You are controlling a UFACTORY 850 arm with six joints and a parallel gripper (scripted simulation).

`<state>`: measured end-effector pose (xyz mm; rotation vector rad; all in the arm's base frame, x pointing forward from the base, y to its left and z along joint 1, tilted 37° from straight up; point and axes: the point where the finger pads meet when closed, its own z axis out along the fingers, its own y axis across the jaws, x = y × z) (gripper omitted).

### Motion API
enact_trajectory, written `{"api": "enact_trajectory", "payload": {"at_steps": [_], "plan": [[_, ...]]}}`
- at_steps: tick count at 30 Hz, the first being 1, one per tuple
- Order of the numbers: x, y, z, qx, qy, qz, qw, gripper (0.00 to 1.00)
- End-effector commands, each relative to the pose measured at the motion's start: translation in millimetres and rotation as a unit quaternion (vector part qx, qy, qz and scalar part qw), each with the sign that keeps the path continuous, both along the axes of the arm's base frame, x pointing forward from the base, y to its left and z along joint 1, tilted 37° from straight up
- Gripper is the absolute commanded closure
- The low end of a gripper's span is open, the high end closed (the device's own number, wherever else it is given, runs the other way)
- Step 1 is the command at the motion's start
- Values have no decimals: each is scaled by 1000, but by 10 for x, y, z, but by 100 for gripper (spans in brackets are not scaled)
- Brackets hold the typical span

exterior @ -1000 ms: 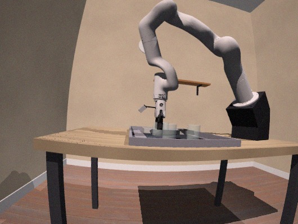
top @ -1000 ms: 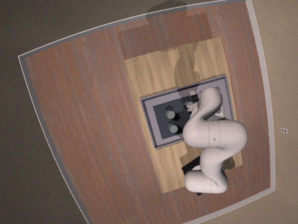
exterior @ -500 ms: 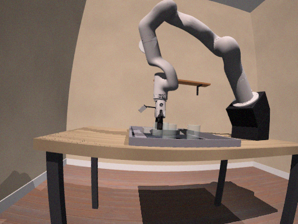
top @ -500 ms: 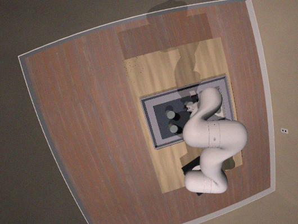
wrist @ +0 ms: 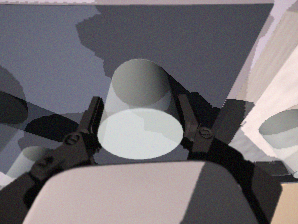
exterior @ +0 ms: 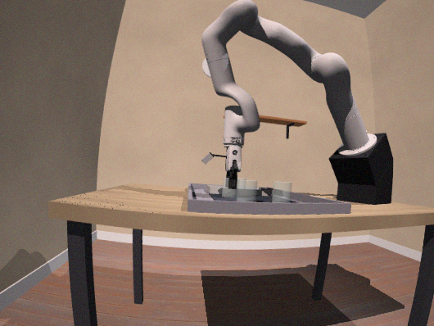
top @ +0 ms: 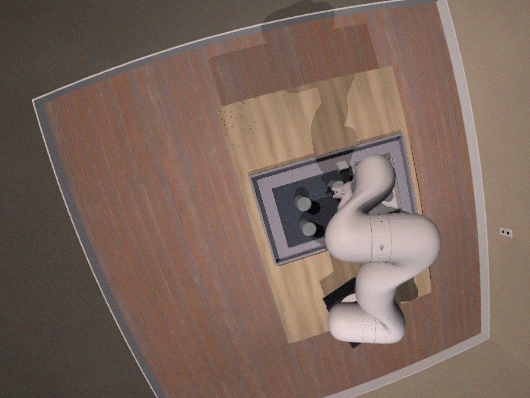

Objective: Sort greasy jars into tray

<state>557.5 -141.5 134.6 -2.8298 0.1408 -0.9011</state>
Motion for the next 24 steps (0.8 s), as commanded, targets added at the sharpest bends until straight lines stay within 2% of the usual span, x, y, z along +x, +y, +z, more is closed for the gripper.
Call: {"api": "enact_trajectory", "payload": {"at_steps": [1, 2, 18, 19, 24], "plan": [[2, -3, 5, 0, 0, 0, 1000, 19], [2, -3, 5, 0, 0, 0, 1000, 22], [2, -3, 5, 0, 0, 0, 1000, 22], [2, -3, 5, 0, 0, 0, 1000, 25], [2, -3, 5, 0, 0, 0, 1000, 25]]}}
